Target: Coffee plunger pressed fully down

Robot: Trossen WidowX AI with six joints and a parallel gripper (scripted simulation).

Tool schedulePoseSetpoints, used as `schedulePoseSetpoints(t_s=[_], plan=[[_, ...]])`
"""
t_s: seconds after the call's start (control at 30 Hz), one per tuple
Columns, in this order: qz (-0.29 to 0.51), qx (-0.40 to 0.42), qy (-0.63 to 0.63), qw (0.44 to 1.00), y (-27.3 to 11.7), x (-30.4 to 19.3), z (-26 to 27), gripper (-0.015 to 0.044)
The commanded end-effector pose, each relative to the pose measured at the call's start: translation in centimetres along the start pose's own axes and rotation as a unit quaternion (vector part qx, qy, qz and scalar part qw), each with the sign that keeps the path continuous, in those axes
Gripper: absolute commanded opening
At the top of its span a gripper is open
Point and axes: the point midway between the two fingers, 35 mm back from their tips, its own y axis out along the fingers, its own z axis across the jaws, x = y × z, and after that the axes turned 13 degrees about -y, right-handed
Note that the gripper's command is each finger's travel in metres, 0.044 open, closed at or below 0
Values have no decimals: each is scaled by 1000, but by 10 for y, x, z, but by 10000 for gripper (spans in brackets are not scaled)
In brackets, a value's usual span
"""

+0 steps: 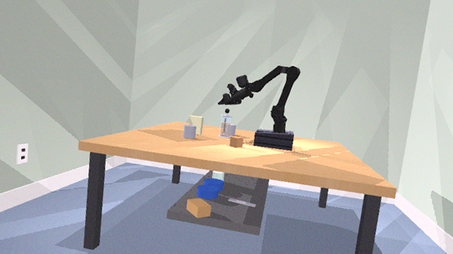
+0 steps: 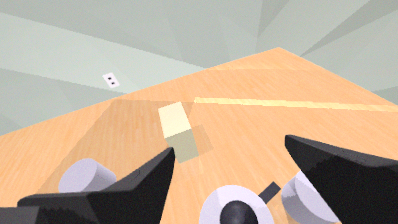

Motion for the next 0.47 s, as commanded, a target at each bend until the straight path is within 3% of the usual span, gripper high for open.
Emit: schedulePoseSetpoints(t_s=[0.0,0.1,0.43], plan=[[0,1,2,1000,-39,16,-5,440],[3,1,3,1000,-55,17,-5,440],[3,4,1,1000,-54,15,-3,440]])
